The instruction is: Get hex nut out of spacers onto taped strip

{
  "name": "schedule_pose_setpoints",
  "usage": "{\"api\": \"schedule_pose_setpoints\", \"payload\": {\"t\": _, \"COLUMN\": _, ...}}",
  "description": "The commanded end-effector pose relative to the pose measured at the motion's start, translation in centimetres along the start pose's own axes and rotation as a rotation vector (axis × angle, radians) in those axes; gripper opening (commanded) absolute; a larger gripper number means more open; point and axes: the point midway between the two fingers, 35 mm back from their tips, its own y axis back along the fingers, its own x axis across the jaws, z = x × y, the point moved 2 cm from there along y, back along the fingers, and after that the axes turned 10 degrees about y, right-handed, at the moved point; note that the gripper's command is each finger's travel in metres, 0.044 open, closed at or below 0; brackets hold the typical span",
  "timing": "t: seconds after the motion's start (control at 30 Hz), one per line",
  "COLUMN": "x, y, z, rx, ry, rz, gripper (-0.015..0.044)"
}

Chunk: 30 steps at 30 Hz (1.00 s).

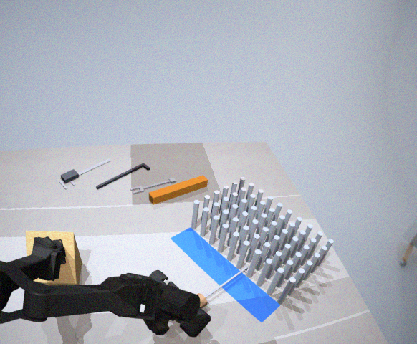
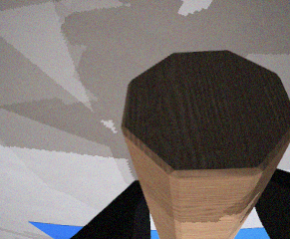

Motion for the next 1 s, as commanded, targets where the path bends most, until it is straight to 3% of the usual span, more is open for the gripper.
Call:
{"api": "schedule_pose_setpoints", "payload": {"t": 0.0, "x": -0.2, "y": 0.2, "z": 0.2, "rx": 0.004, "ry": 0.004, "rz": -0.002, "gripper": 0.0}}
{"api": "schedule_pose_setpoints", "payload": {"t": 0.97, "x": -0.4, "y": 1.2, "z": 1.7, "rx": 0.004, "ry": 0.005, "rz": -0.002, "gripper": 0.0}}
